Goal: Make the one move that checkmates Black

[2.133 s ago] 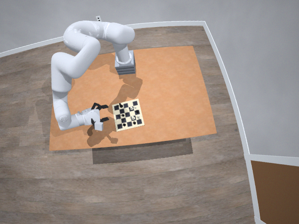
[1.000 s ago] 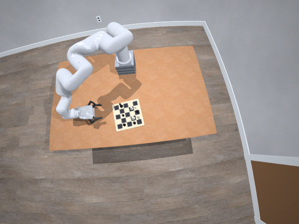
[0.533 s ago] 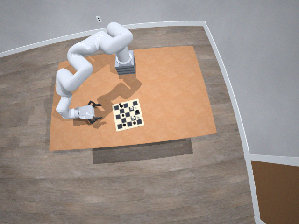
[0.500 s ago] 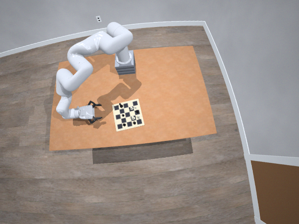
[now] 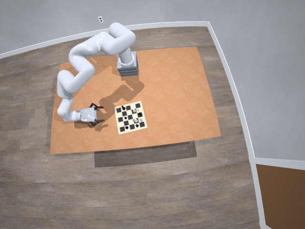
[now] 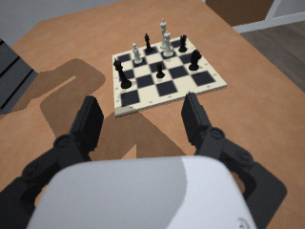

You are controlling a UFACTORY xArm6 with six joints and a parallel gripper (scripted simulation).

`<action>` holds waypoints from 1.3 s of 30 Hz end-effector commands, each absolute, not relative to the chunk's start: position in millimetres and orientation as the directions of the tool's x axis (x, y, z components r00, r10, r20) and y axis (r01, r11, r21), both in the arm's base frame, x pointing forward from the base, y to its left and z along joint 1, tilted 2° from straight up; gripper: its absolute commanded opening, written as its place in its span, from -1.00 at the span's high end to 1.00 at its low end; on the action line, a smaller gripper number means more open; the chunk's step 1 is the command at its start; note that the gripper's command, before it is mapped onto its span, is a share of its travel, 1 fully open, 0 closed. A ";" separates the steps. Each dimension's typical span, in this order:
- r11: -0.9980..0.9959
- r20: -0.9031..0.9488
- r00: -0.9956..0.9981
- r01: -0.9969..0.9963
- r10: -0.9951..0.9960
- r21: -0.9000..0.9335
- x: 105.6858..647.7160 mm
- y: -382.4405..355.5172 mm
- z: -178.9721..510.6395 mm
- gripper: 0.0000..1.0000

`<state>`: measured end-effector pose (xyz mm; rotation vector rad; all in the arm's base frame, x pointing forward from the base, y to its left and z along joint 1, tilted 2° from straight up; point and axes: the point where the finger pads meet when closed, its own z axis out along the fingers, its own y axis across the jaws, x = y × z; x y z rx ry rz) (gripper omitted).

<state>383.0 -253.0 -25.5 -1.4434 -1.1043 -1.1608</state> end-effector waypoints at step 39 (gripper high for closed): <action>-0.146 0.986 0.140 0.981 0.087 -0.127 380.9 -254.6 58.7 -1.00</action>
